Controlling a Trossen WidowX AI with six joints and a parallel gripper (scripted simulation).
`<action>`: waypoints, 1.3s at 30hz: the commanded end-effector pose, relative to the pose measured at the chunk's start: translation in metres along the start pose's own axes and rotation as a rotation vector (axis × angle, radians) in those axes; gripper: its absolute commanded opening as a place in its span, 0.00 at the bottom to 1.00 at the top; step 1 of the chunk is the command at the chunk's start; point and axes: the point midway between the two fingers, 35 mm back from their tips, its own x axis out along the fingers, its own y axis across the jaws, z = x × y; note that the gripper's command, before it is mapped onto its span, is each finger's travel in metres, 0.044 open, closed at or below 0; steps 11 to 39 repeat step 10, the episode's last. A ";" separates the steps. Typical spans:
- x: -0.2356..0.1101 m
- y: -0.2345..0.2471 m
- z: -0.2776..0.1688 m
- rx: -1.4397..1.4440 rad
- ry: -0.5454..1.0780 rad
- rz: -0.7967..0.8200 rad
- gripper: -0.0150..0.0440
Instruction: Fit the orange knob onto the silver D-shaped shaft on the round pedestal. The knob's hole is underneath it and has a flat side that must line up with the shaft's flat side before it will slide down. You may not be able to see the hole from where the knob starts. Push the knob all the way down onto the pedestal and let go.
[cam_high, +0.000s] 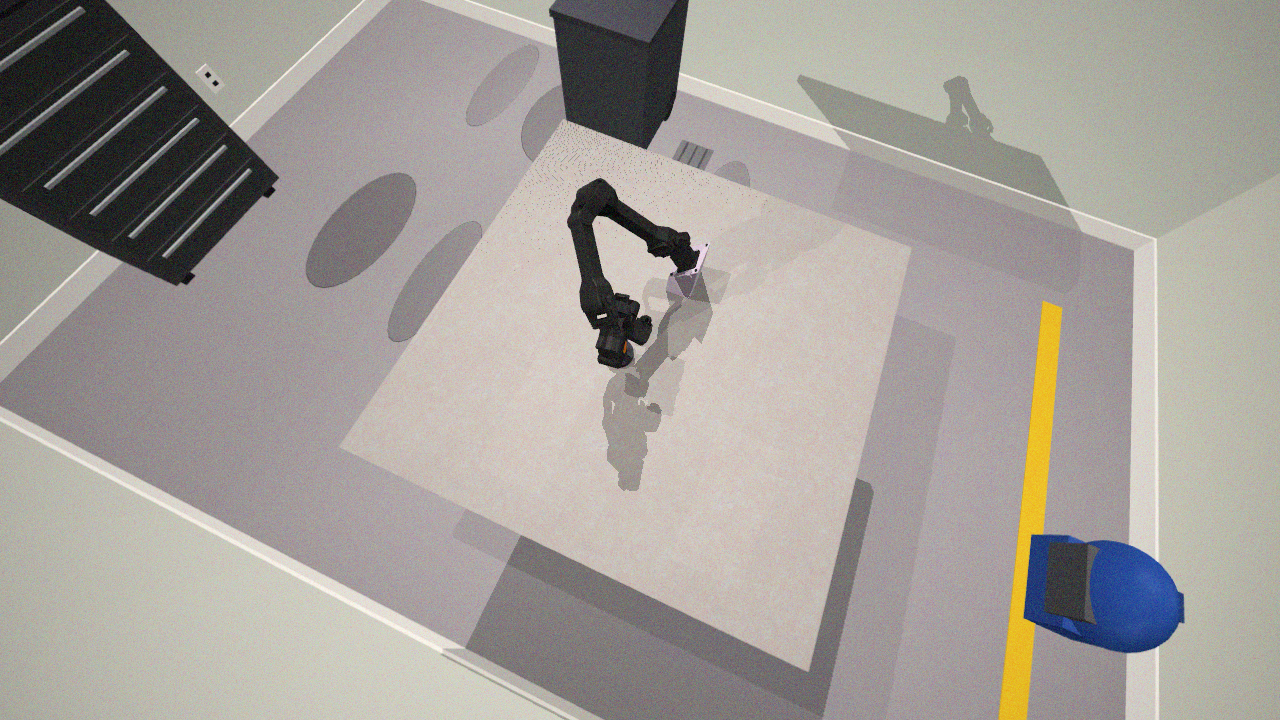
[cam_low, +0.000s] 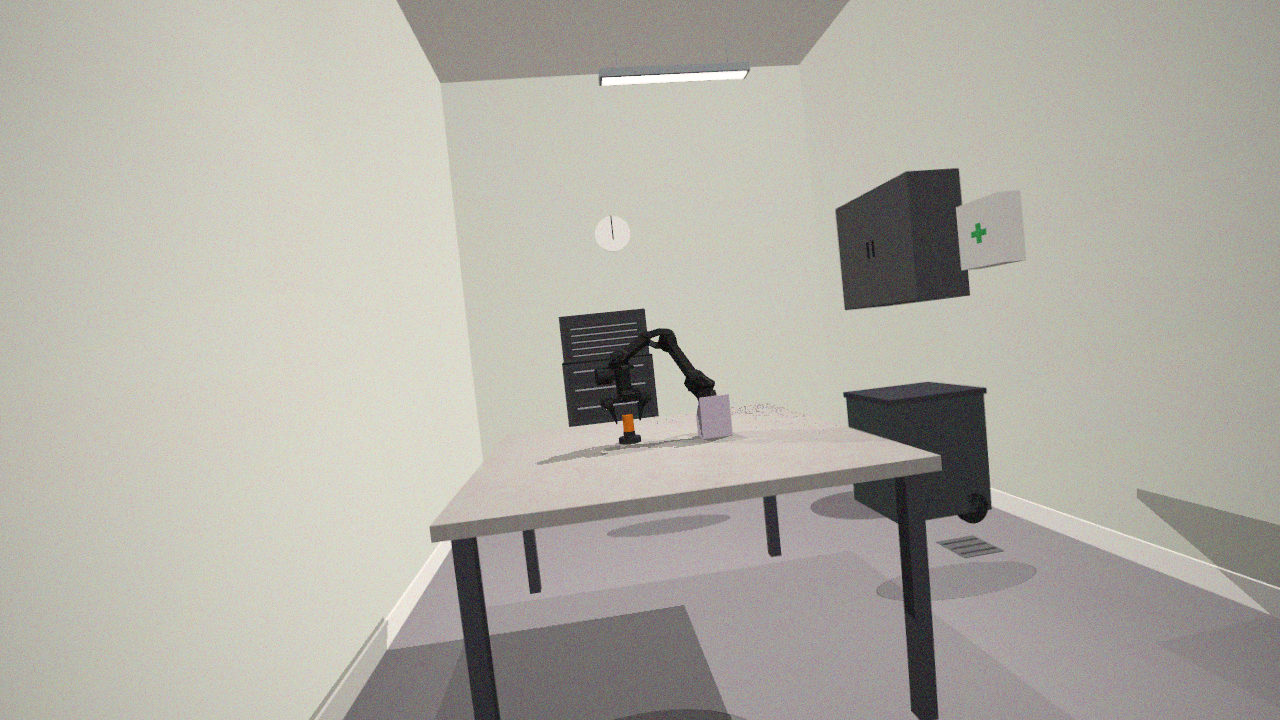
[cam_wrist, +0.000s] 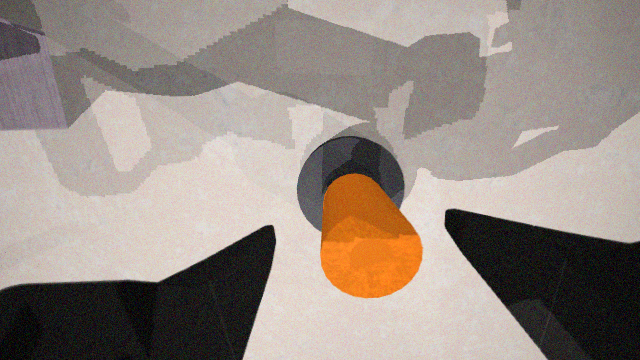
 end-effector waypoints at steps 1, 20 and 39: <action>-0.062 -0.001 0.001 0.009 -0.003 -0.018 1.00; -0.072 -0.002 0.002 0.009 -0.001 -0.017 1.00; -0.072 -0.002 0.002 0.009 -0.001 -0.017 1.00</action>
